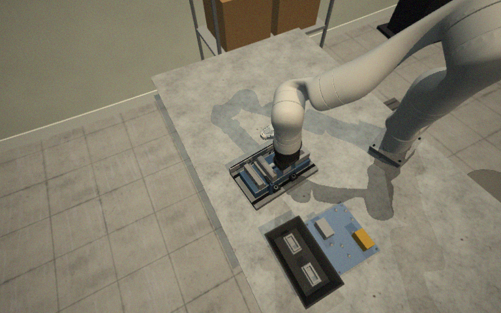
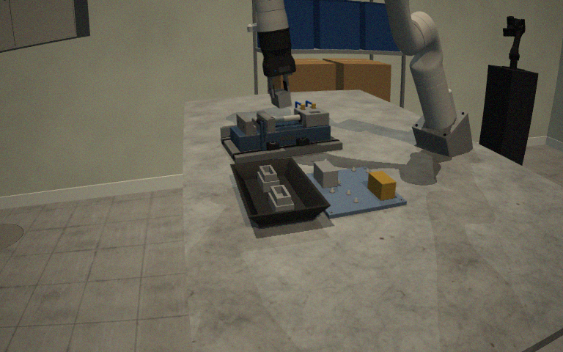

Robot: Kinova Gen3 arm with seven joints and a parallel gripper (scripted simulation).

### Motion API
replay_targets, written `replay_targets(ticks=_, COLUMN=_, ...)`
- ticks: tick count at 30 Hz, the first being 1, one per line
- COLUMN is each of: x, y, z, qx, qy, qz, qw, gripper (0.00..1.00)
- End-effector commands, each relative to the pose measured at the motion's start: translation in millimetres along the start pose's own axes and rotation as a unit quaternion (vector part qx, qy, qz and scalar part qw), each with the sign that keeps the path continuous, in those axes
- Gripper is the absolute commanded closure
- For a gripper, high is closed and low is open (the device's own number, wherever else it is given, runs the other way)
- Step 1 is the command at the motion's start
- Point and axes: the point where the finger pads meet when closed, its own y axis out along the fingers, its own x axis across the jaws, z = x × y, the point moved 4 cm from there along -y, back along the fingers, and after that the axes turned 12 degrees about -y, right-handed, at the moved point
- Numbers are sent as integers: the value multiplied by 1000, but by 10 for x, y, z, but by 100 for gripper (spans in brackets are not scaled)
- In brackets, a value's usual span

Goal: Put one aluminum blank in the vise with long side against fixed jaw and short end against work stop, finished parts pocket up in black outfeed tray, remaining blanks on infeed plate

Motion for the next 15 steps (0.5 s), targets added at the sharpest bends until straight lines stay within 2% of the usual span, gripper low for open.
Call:
replay_targets(ticks=1, x=-111, y=69, z=247, qx=-21, qy=8, qz=26, qw=999, gripper=100)
replay_targets(ticks=3, x=-188, y=49, z=369, qx=-19, qy=5, qz=42, qw=999, gripper=100)
replay_targets(ticks=5, x=-188, y=49, z=369, qx=-19, qy=5, qz=42, qw=999, gripper=100)
replay_targets(ticks=10, x=-313, y=4, z=566, qx=-14, qy=2, qz=71, qw=997, gripper=100)
replay_targets(ticks=15, x=-350, y=-14, z=624, qx=-12, qy=1, qz=80, qw=997, gripper=100)
